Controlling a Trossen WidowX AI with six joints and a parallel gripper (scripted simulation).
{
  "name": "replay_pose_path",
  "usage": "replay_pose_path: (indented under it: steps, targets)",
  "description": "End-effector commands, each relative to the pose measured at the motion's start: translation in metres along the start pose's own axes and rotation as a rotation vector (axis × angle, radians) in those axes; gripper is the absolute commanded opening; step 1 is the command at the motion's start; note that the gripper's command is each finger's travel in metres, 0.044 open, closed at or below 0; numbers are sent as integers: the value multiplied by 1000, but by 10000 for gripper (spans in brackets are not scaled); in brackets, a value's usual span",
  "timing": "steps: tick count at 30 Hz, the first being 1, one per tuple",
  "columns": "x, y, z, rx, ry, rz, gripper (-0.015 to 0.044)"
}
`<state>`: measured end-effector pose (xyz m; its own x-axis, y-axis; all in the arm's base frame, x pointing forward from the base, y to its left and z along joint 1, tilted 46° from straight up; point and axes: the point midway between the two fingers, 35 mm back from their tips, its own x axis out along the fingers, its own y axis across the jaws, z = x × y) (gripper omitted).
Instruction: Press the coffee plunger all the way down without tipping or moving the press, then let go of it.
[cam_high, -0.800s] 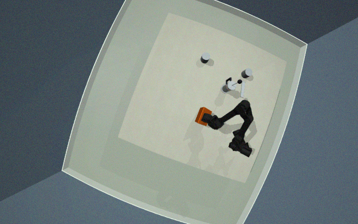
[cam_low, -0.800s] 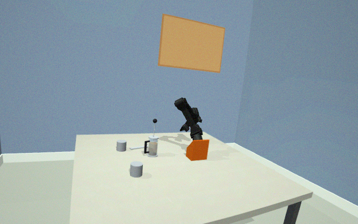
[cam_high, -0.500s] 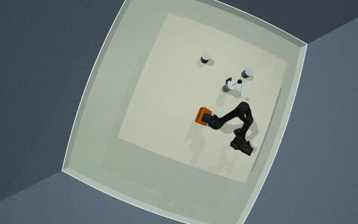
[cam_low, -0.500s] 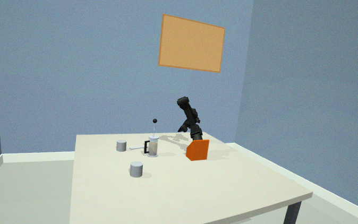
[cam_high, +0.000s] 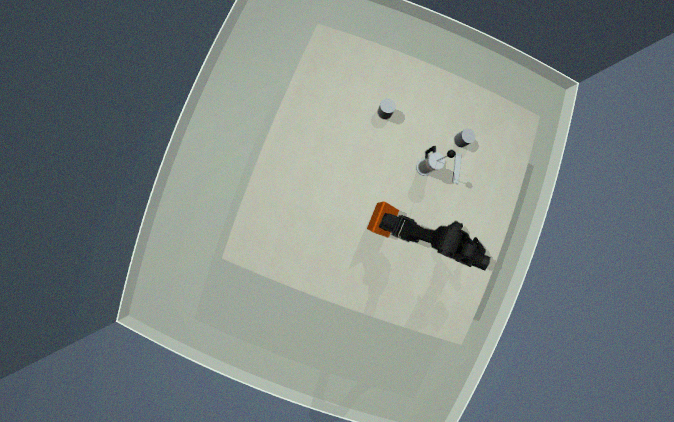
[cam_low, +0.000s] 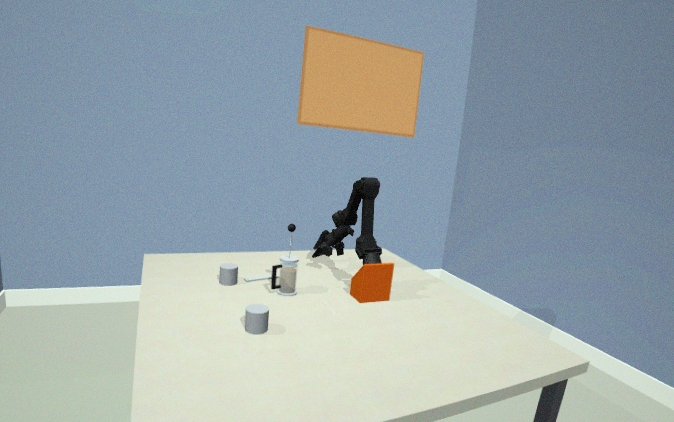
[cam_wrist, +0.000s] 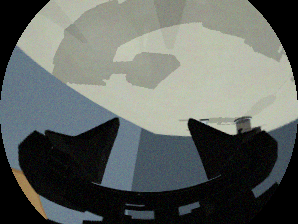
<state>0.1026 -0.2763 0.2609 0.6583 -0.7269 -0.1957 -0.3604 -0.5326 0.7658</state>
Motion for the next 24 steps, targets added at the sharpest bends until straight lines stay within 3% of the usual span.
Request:
replay_pose_path:
  steps: [1, 12, 24]
  targets:
    - [19, -19, -18, -69, -1, -77, 440]
    - [51, -97, -81, -482, -11, -323, 440]
    - [25, -191, -161, -1151, 163, -493, 440]
